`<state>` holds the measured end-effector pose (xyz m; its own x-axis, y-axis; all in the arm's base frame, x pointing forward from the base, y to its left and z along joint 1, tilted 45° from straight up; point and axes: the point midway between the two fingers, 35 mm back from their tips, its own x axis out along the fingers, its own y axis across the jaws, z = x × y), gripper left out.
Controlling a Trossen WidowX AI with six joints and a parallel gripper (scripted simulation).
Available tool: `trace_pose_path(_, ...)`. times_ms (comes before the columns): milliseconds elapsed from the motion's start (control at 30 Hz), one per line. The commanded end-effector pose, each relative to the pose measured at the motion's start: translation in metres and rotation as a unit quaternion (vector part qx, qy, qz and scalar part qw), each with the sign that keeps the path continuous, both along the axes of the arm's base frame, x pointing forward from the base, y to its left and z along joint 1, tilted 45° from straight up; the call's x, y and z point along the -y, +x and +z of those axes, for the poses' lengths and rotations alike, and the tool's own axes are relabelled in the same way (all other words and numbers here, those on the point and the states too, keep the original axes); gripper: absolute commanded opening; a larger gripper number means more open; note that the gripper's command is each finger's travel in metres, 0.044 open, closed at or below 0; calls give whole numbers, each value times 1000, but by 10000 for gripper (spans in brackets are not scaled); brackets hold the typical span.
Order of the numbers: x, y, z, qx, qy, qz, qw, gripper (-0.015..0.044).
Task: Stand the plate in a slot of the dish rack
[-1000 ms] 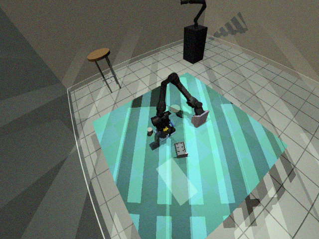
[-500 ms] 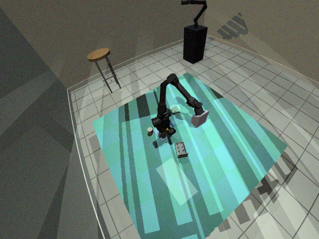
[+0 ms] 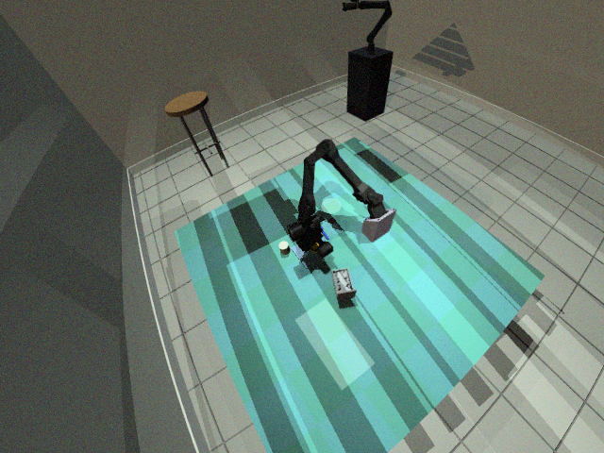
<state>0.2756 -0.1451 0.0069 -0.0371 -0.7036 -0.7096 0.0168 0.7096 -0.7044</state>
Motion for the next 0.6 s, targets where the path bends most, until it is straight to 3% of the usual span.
trace_pose_path(0,1,-1,0,-3,-2,1,1000,251)
trace_pose_path(300,-29,12,23,-1,7,2,1000,14)
trace_pose_path(567,-63,19,52,-1,11,3,1000,0)
